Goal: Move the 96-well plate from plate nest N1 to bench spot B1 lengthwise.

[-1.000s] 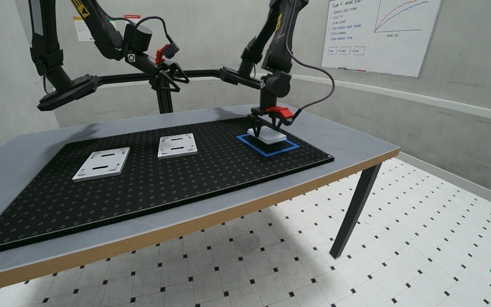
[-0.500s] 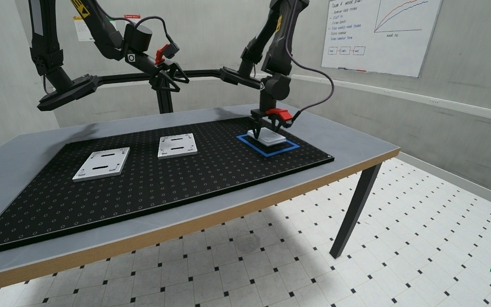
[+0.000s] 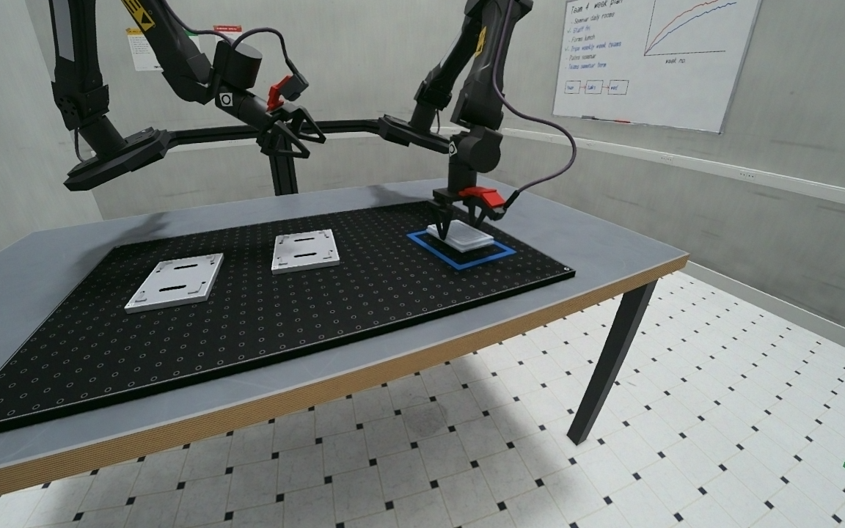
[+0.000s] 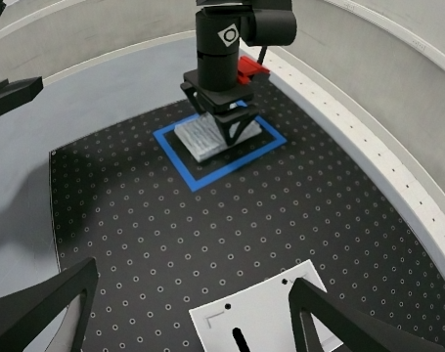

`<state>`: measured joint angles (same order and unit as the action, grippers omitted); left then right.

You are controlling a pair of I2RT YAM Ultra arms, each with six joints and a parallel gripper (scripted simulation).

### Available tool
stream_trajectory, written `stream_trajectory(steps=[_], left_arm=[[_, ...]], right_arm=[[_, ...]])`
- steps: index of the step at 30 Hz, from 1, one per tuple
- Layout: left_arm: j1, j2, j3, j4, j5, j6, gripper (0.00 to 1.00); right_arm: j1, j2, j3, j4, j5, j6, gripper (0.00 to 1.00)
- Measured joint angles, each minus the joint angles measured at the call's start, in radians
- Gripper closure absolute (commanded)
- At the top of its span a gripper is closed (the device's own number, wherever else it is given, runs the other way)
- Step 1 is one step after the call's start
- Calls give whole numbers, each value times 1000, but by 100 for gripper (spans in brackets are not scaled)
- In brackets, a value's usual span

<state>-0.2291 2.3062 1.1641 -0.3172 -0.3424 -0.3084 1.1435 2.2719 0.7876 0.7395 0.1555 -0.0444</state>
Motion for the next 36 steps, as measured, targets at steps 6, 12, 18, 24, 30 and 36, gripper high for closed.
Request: stream_trajectory(steps=[6,12,18,24,30,36], left_arm=[[0,8,5,8,0,4,19],[0,14,5,14,0,6,19],[5,20,5,27,0,9,19],[6,26,5,36,0,12,19],[8,31,5,47,1,14,19],[11,32,5,50,1,15,19]], right_arm=[[0,0,0,0,0,0,0],[0,0,0,0,0,0,0],[0,0,0,0,0,0,0],[0,0,0,0,0,0,0],[0,0,0,0,0,0,0],[0,0,0,0,0,0,0]])
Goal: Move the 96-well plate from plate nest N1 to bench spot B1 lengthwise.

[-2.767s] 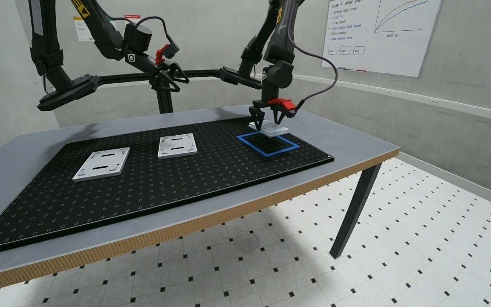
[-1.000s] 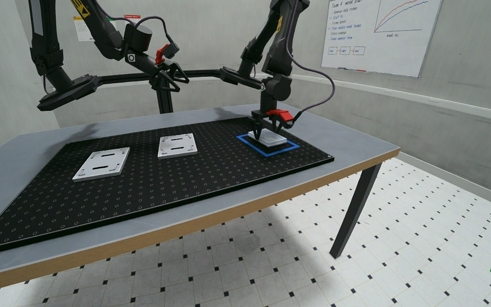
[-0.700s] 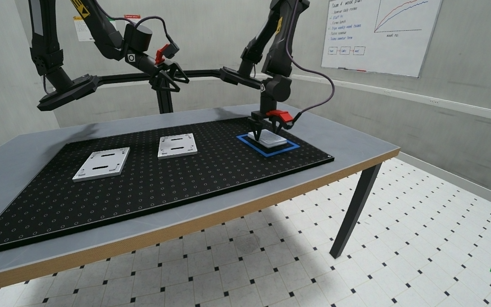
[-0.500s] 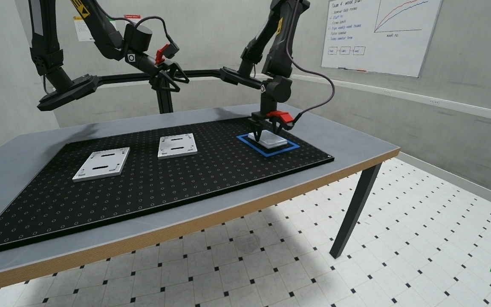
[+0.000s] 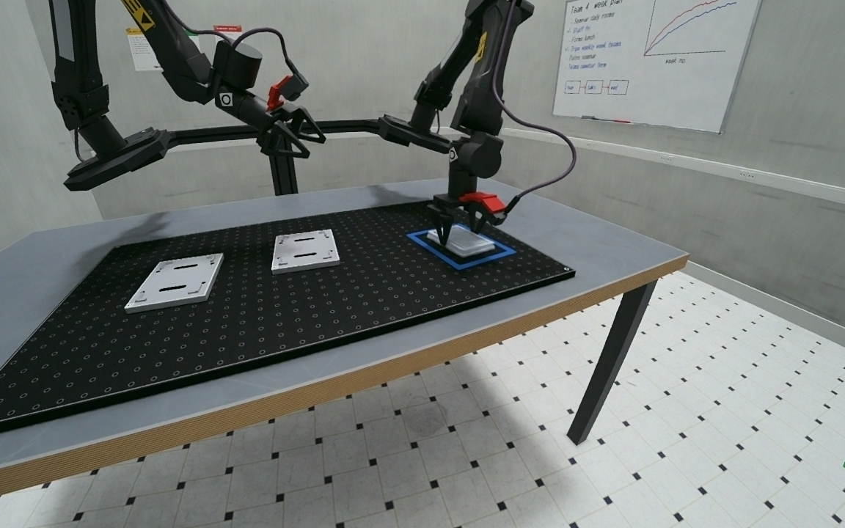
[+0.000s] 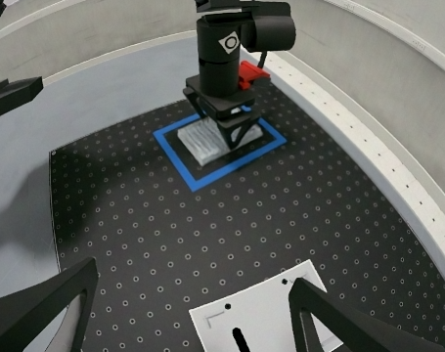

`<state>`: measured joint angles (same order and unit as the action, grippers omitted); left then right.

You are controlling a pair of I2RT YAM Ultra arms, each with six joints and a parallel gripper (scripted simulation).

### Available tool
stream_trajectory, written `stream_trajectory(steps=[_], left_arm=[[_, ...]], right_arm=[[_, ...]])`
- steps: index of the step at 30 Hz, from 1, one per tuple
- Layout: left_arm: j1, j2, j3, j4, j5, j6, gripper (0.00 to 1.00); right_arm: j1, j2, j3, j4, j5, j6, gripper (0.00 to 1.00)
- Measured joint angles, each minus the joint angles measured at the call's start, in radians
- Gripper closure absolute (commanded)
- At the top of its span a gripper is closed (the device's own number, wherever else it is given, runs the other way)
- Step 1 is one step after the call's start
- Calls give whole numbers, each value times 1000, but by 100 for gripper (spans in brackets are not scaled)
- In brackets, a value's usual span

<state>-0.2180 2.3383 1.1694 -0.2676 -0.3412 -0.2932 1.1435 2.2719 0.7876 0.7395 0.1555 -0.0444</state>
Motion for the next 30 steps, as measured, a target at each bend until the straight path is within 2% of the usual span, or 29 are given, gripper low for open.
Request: stream_trajectory(steps=[3,5,16,30], left_arm=[[0,0,0,0,0,0,19],[0,0,0,0,0,0,0],[-2,-4,-30,-17,-2,-7,0],[-41,-137,-36,-124,-8,-40,0]], right_arm=[[0,0,0,0,0,0,0],[0,0,0,0,0,0,0],[0,0,0,0,0,0,0],[0,0,0,0,0,0,0]])
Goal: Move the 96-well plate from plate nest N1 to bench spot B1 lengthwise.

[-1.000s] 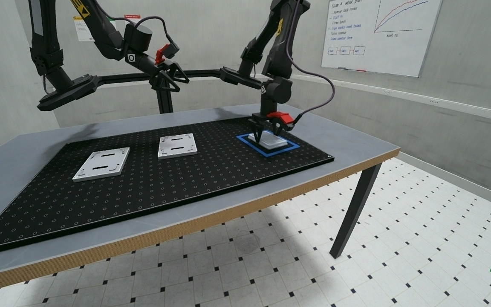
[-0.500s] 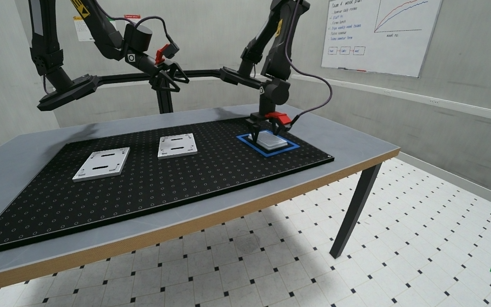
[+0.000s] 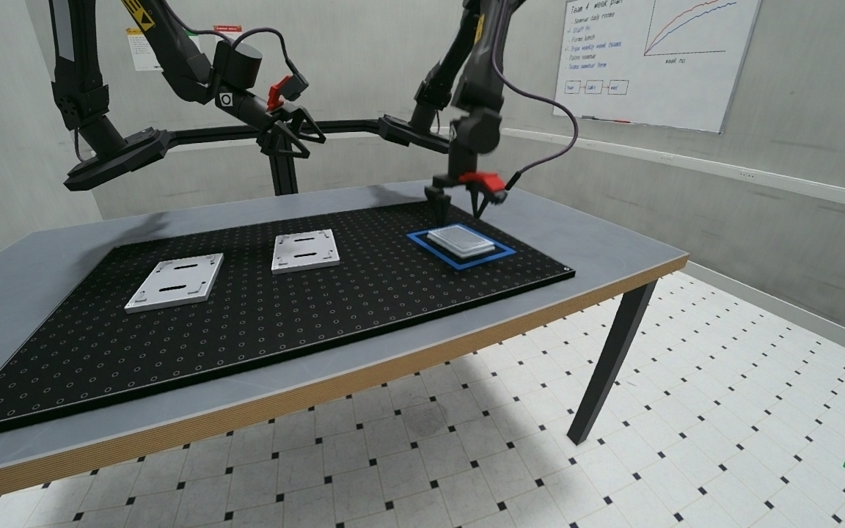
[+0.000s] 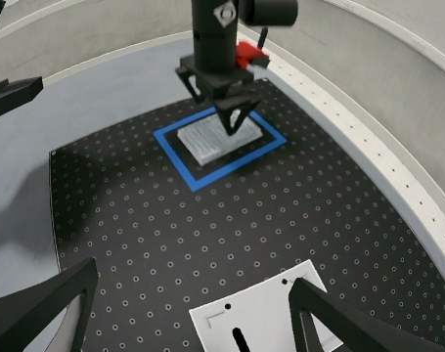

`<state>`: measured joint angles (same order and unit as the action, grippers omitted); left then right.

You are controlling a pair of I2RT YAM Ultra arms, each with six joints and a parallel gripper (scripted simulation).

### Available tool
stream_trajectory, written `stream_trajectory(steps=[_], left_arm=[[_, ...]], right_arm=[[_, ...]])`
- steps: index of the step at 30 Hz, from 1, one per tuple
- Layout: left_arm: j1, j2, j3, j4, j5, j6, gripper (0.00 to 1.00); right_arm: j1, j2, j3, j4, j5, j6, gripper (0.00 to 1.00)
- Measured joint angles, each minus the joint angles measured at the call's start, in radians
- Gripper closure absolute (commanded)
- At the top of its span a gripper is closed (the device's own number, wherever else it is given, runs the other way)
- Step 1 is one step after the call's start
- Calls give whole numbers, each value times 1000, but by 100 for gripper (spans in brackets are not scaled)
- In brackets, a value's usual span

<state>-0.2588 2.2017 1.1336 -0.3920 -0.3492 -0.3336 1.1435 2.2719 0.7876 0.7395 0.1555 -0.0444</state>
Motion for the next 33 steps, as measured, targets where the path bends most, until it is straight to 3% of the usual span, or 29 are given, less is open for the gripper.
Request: stream_trajectory(steps=[7,19,27,33], left_arm=[[-53,-160,45,-127,-1,-40,0],[-53,-151,32,-136,-10,-24,0],[-86,-282,-164,50,-45,101,0],[-114,-435,-374,232,-54,226,0]], right_arm=[[0,0,0,0,0,0,0],[0,0,0,0,0,0,0],[0,0,0,0,0,0,0],[0,0,0,0,0,0,0]])
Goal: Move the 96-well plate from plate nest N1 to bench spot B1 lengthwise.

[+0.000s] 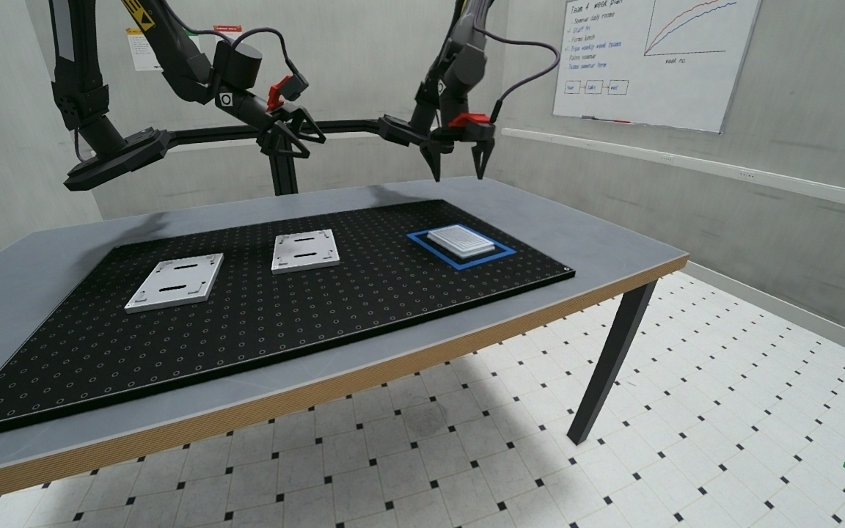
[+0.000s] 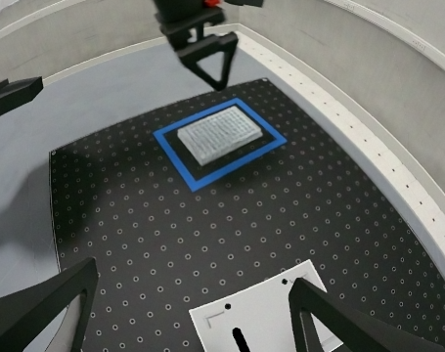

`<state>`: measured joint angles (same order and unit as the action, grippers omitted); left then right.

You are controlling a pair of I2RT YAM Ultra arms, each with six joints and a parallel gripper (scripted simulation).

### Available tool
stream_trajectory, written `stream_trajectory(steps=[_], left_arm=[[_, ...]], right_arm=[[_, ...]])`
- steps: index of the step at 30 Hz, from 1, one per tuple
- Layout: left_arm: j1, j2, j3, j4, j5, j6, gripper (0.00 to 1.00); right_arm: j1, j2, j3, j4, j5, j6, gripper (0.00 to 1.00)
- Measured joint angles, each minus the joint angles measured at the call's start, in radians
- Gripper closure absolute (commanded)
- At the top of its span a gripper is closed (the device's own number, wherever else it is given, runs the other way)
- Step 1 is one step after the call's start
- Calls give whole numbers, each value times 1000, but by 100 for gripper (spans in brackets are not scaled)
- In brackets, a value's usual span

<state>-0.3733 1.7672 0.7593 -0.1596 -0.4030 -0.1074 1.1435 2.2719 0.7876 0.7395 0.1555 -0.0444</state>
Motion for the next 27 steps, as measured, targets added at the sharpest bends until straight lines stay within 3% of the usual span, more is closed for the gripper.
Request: stream_trajectory(steps=[9,27], left_arm=[[-13,-143,-225,216,5,159,0],[-13,-163,-271,310,20,211,0]], right_arm=[[0,0,0,0,0,0,0],[0,0,0,0,0,0,0]])
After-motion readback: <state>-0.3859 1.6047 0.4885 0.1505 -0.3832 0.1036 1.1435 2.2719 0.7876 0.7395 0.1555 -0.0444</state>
